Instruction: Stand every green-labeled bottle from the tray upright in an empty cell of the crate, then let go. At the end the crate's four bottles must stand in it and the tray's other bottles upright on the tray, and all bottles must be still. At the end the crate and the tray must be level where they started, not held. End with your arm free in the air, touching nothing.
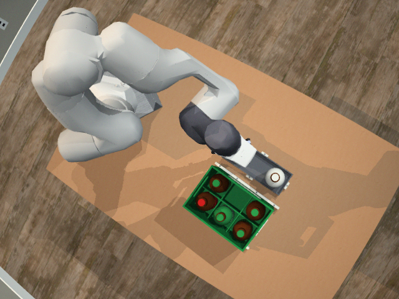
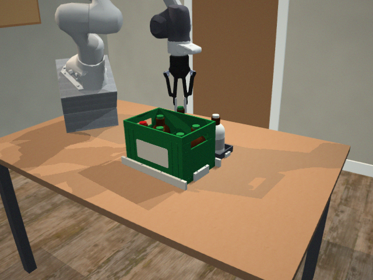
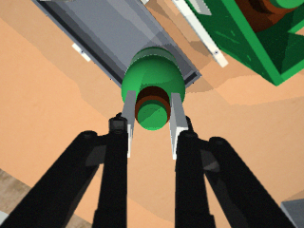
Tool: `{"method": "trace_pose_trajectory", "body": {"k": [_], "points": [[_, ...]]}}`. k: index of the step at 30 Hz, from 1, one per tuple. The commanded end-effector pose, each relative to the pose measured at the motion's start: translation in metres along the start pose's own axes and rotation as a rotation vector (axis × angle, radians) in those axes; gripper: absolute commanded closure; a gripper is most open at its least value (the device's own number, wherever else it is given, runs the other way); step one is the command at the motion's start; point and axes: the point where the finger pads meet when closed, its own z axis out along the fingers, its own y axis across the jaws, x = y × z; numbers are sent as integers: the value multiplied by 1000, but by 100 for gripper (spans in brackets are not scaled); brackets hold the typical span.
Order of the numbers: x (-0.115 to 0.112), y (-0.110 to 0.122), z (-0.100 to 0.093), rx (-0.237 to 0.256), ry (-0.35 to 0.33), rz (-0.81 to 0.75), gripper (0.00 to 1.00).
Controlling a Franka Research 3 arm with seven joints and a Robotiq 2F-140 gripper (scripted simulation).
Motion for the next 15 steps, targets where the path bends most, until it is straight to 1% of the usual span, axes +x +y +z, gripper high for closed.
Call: {"method": "trace_pose_trajectory", "body": {"k": [1,15], "points": [[-1,-1,0,0,-1,-6,100],[-1,-1,-2,0,-1,-6,100]]}}
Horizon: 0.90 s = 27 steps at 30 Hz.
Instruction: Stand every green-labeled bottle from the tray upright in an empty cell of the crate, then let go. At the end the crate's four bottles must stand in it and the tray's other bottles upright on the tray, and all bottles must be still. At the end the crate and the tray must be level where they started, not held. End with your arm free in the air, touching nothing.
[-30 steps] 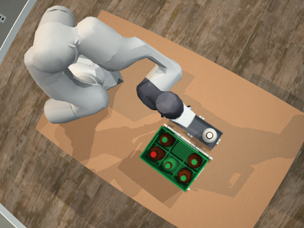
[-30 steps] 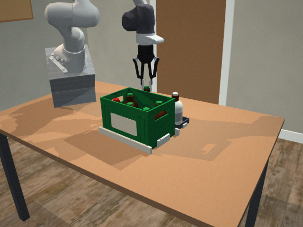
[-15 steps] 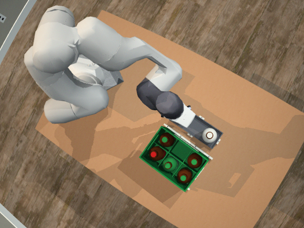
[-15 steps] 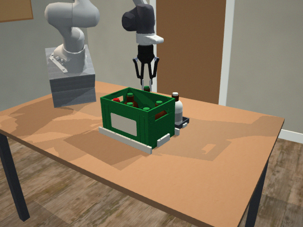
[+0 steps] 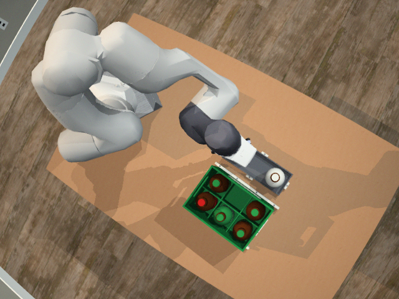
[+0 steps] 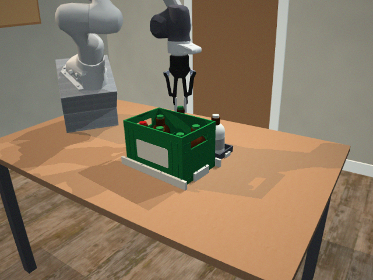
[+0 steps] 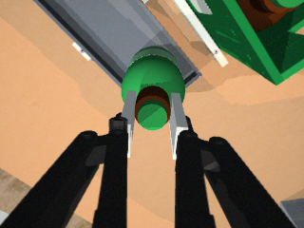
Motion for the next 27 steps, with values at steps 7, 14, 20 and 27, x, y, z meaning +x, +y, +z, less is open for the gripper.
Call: {"method": "trace_pose_trajectory", "body": {"k": [7,14,20,27], "points": [[0,-1,-7,1,1,-3,100],[1,-1,-12,1,1,-3,100],[1,-1,-19,1,1,-3,100],[1,-1,-26,1,1,-3,100]]}}
